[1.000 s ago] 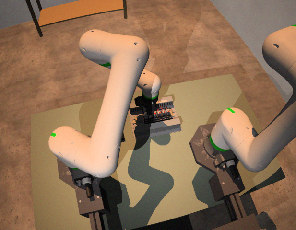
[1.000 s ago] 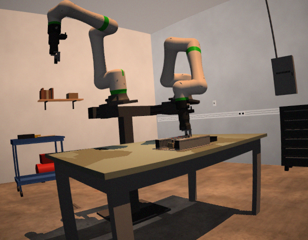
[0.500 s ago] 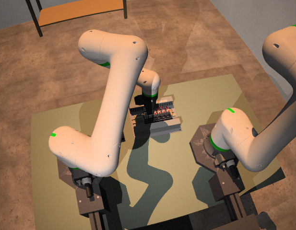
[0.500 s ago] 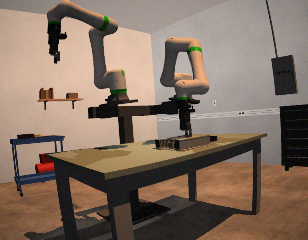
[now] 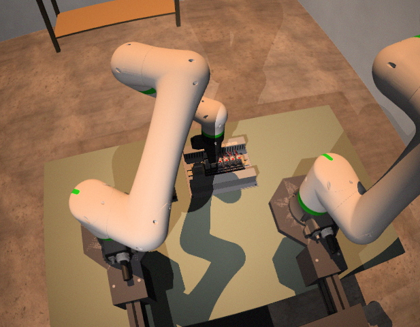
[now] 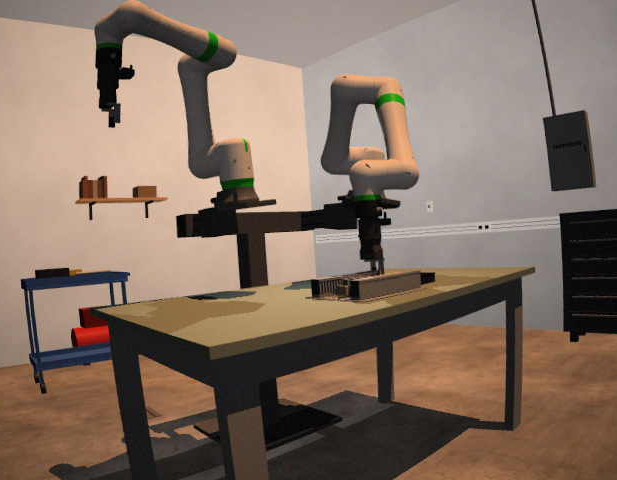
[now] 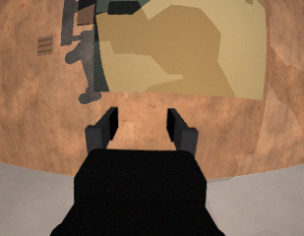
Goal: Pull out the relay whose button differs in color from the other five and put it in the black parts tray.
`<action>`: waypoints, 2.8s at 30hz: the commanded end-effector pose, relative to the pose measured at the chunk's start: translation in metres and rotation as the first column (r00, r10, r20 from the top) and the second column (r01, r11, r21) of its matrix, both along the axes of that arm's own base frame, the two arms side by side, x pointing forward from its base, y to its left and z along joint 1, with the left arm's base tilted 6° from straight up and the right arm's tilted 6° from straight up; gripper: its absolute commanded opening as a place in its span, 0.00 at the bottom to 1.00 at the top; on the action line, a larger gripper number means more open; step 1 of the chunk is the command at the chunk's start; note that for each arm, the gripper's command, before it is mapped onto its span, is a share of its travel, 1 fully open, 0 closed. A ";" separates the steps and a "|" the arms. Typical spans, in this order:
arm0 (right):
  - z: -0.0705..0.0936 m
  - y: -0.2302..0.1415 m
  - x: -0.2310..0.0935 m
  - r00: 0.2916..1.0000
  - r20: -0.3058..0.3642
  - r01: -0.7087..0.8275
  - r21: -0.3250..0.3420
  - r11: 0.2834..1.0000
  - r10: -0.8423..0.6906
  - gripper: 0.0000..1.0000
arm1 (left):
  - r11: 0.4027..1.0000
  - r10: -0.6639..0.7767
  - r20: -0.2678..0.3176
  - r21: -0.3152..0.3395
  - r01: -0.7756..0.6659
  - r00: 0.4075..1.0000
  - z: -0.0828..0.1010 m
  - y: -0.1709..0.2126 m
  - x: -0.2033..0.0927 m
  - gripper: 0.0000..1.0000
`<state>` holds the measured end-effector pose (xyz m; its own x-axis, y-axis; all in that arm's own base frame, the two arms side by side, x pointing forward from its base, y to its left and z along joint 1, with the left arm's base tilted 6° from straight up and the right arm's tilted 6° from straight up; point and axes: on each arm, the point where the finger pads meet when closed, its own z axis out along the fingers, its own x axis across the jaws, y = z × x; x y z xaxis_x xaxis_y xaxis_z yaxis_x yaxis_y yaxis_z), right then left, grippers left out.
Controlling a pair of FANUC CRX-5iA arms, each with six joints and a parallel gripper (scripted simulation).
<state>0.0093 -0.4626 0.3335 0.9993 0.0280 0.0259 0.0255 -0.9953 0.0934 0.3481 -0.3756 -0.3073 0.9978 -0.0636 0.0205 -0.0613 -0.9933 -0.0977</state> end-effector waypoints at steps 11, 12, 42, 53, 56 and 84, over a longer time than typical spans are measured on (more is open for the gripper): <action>0.001 0.000 0.000 1.000 0.000 0.000 -0.002 1.000 0.000 1.00 | 1.000 0.000 0.001 -0.001 0.000 1.000 0.006 -0.001 0.001 0.00; 0.001 0.000 0.000 1.000 0.000 0.000 -0.002 1.000 0.000 1.00 | 1.000 0.000 0.001 -0.001 0.000 1.000 0.007 -0.001 0.001 0.00; 0.001 0.000 0.000 1.000 0.000 0.000 -0.002 1.000 0.000 1.00 | 1.000 0.000 0.001 -0.001 0.000 1.000 0.047 -0.005 0.000 0.00; 0.001 0.000 0.000 1.000 0.000 0.000 -0.002 1.000 0.000 1.00 | 1.000 0.000 0.001 -0.001 0.000 1.000 0.062 -0.007 0.000 0.00; 0.001 0.000 0.000 1.000 0.000 0.000 -0.002 1.000 0.000 1.00 | 1.000 0.000 0.001 -0.001 0.000 1.000 0.067 -0.007 0.000 0.00; 0.001 0.000 0.000 1.000 0.000 0.000 -0.002 1.000 0.000 1.00 | 1.000 0.000 0.001 -0.001 0.000 1.000 0.079 -0.008 0.000 0.00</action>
<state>0.0093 -0.4626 0.3335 0.9993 0.0280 0.0259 0.0255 -0.9953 0.0934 0.3475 -0.3831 -0.2293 0.9978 -0.0637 0.0205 -0.0614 -0.9933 -0.0977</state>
